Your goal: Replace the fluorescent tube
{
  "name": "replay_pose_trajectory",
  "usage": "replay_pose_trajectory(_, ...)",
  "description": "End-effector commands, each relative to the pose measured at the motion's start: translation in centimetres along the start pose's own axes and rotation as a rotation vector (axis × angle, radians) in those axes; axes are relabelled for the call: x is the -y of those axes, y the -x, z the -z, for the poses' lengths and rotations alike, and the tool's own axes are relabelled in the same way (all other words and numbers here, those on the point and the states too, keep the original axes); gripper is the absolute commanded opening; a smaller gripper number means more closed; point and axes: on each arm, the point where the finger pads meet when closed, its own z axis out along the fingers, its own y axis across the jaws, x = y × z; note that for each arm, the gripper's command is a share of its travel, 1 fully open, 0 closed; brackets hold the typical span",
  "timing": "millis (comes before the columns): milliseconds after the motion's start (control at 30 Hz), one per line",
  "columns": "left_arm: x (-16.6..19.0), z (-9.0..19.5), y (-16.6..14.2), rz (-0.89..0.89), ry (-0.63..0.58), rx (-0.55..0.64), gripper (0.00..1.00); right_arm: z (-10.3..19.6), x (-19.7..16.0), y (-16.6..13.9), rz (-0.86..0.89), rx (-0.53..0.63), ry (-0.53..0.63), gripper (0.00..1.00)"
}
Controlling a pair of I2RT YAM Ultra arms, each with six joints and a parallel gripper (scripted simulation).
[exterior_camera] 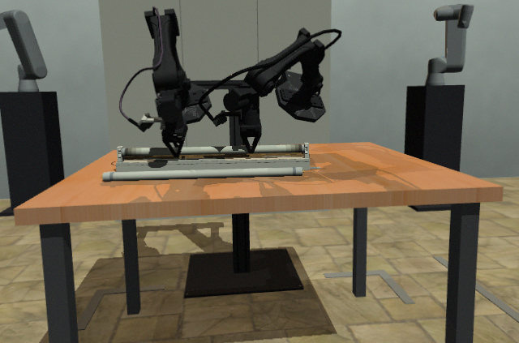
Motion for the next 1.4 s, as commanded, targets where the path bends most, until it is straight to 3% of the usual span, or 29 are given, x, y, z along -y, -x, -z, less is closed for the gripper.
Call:
replay_pose_trajectory(0,-1.0,2.0,1.8,-0.004,0.053,0.047,0.11,0.0,0.3,0.2,0.0,0.002,-0.007,0.49)
replay_pose_trajectory(367,-0.9,2.0,1.7,-0.006,0.049,0.046,0.11,0.0,0.3,0.2,0.0,0.002,-0.007,0.49)
replay_pose_trajectory(400,-0.9,2.0,1.7,-0.006,0.049,0.046,0.11,0.0,0.3,0.2,0.0,0.002,-0.007,0.11)
replay_pose_trajectory(1000,-0.9,2.0,1.7,-0.006,0.049,0.046,0.11,0.0,0.3,0.2,-0.007,0.002,-0.007,0.11)
replay_pose_trajectory(1367,-0.3,1.6,1.2,-0.017,0.077,0.029,0.11,0.6,-0.3,-0.3,0.009,0.003,0.066,0.11)
